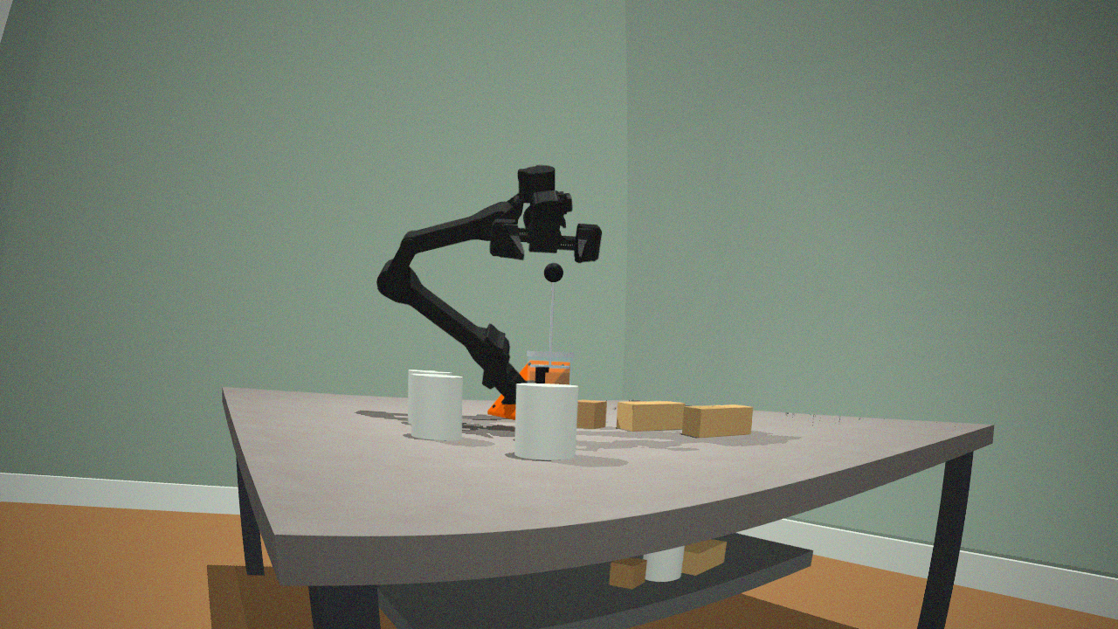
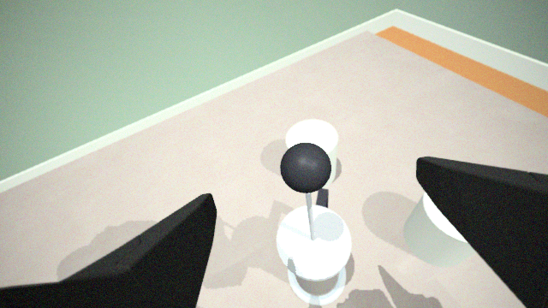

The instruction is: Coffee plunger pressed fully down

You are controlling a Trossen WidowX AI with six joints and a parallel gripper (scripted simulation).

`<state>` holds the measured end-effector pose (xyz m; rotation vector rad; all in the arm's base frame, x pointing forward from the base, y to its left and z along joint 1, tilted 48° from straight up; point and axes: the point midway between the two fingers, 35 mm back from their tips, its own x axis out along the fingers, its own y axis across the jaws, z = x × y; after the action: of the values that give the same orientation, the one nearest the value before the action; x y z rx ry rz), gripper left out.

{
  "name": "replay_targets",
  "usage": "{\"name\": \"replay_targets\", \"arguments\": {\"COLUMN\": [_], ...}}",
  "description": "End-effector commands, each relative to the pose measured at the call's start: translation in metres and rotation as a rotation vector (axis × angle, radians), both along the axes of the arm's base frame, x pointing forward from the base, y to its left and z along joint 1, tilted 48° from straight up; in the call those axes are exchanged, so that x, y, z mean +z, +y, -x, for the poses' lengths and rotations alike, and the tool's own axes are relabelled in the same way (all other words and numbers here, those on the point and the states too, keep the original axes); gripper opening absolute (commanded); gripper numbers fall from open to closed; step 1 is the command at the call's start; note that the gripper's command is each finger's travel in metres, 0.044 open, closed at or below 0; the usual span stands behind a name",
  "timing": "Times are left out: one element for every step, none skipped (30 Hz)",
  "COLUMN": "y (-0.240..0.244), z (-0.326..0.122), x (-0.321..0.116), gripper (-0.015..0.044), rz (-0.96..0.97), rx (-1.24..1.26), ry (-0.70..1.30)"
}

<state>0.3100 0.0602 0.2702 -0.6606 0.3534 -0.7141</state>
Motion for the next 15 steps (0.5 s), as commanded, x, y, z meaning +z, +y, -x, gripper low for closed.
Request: {"name": "replay_targets", "arguments": {"y": [-0.004,-0.005,-0.005,-0.006,-0.007,-0.008,-0.009,-0.01,-0.011,-0.012,-0.013,-0.014,-0.015,-0.016,-0.017], "z": [0.001,0.0,-0.001,-0.002,-0.003,-0.004,-0.005,-0.007,-0.008,-0.009,-0.01,-0.011,-0.013,-0.014,-0.015], "x": [-0.003,-0.003,-0.003,-0.004,-0.004,-0.004,-0.005,-0.005,-0.005,-0.005,-0.005,-0.006,-0.006,-0.006,-0.006], "gripper": [0.044,0.044,0.044,0.044,0.044,0.044,0.044,0.044,0.044,0.044,0.044,0.044,0.044,0.044,0.044], "rz": [0.006,0.005,0.005,0.004,0.003,0.002,0.001,0.0,0.0,-0.001,-0.001,-0.001,-0.002,-0.002,-0.002], "rx": [0.004,0.003,0.003,0.003,0.002,0.002,0.002,0.002,0.002,0.002,0.002,0.002,0.002,0.002,0.002], "ry": [0.005,0.005,0.006,0.006,0.007,0.008,0.008,0.009,0.009,0.009,0.01,0.01,0.01,0.01,0.01]}}
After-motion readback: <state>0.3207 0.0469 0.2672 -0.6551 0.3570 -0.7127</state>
